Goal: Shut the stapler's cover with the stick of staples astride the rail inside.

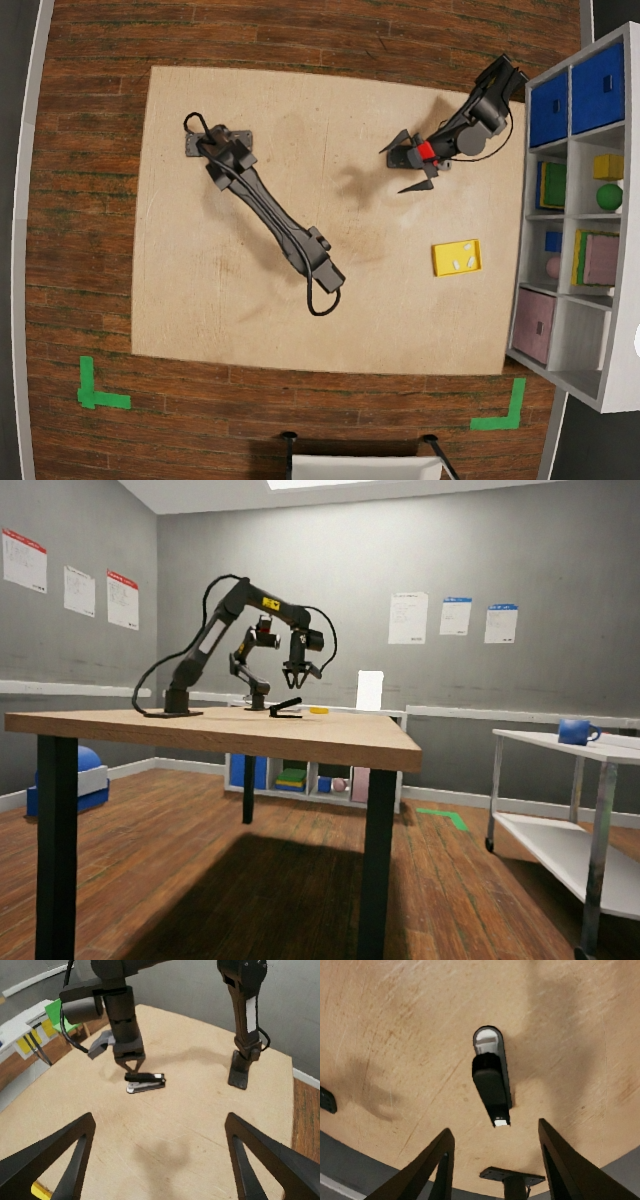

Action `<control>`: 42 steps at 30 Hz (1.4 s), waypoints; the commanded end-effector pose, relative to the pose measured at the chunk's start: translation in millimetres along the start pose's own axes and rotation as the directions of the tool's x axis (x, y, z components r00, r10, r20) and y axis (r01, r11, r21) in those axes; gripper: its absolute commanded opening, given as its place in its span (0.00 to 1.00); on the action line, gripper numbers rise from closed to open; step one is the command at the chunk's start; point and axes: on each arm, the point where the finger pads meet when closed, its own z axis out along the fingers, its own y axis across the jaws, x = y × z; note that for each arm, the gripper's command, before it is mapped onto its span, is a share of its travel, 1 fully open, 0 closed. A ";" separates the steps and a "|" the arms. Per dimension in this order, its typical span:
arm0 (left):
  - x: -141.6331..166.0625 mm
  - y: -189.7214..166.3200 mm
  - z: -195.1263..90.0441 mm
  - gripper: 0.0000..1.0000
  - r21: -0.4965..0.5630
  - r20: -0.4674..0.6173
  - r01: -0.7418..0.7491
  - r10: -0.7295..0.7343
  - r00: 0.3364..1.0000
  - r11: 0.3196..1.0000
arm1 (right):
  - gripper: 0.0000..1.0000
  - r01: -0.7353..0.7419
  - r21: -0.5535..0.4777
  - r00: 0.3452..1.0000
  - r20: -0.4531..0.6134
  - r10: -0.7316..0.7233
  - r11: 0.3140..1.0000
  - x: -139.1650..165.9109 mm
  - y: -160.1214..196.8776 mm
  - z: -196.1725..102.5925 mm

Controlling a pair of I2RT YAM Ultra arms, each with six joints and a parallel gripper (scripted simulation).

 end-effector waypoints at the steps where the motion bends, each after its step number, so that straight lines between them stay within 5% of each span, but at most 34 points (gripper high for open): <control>1: 2.6 -3.4 -1.9 1.00 0.013 -0.003 -0.009 0.009 1.000 1.000 | 0.43 0.003 0.002 0.999 0.036 -0.003 1.000 -4.1 1.3 -7.3; 3: 2.6 -3.4 -1.9 1.00 0.013 -0.003 -0.009 0.009 1.000 1.000 | 0.43 0.003 0.002 0.999 0.036 -0.003 1.000 -4.1 1.3 -7.3; 7: 2.6 -3.4 -1.9 1.00 0.013 -0.003 -0.009 0.009 1.000 1.000 | 0.00 0.007 0.002 0.999 0.047 -0.007 1.000 -4.1 3.6 -8.0; 42: 2.6 -3.4 -1.9 1.00 0.013 -0.003 -0.009 0.009 1.000 1.000 | 0.00 0.006 0.002 0.999 0.038 -0.006 1.000 -5.7 3.7 24.4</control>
